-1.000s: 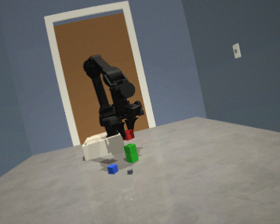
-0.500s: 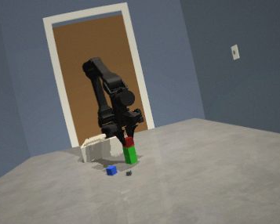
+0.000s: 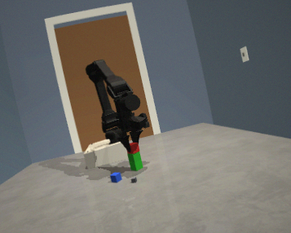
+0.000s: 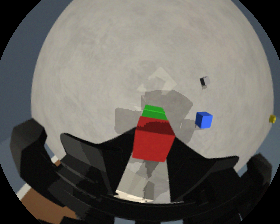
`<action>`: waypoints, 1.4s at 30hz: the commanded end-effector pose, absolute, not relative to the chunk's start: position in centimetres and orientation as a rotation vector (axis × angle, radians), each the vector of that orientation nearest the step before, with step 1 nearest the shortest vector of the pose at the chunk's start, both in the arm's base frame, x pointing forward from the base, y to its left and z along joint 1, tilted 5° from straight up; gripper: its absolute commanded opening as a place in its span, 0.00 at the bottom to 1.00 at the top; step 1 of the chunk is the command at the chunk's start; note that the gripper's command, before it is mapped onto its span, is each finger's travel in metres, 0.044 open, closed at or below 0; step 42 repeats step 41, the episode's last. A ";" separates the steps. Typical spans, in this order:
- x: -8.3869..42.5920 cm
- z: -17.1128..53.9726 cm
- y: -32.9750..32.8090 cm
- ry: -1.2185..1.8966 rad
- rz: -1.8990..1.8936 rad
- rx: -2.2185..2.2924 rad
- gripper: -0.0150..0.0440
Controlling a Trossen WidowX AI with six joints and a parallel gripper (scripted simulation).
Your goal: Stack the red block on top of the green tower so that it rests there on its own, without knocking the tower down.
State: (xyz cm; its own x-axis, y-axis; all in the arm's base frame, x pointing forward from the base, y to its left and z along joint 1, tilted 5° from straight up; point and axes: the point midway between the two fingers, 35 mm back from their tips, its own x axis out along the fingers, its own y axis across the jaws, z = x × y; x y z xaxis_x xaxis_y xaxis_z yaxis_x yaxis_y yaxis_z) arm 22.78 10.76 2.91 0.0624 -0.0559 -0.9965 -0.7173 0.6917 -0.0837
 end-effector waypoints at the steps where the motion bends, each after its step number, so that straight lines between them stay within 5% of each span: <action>1: 22.8 2.9 10.7 1.440 0.563 -0.691 0.25; 3: 22.8 3.1 10.7 1.440 0.563 -0.691 0.25; 20: 22.8 2.9 10.8 1.441 0.564 -0.685 1.00; 42: 22.8 2.9 10.8 1.441 0.564 -0.685 1.00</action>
